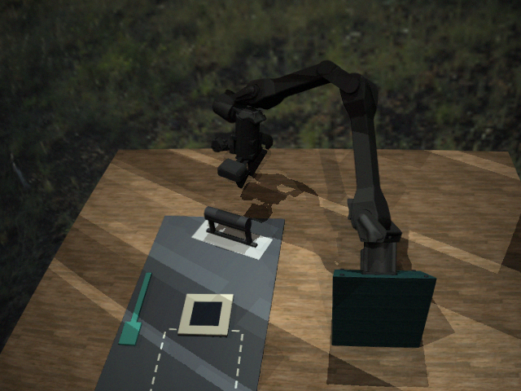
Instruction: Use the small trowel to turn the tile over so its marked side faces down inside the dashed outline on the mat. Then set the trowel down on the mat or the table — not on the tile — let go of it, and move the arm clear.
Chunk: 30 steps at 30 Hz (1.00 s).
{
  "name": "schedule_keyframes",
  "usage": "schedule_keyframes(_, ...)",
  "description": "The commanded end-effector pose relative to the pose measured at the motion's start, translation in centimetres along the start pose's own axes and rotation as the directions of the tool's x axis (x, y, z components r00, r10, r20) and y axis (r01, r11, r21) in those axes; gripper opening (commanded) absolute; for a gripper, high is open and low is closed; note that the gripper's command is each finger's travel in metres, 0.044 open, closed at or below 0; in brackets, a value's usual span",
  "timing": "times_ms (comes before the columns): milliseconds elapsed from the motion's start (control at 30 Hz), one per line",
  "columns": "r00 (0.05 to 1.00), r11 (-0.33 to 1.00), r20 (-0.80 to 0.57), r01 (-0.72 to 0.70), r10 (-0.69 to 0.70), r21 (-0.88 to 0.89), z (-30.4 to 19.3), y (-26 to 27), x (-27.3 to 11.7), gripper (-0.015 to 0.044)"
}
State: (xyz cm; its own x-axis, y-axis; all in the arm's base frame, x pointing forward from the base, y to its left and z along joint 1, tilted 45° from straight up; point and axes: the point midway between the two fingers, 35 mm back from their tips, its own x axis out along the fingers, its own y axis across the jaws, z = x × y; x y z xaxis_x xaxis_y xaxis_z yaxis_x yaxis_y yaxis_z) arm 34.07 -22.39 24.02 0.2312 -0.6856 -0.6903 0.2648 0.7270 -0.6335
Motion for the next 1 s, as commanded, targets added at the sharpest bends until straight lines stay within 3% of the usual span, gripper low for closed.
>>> schedule_keyframes(0,0.995,1.000,-0.097,0.016,-0.014,0.016,0.8,6.8,0.9,0.0270)
schedule_keyframes(133,0.989,0.998,-0.139,0.054,-0.052,0.015,0.9,10.9,1.0,0.0270)
schedule_keyframes(967,0.989,0.998,-0.140,0.055,-0.052,0.016,0.6,10.9,3.4,0.0270)
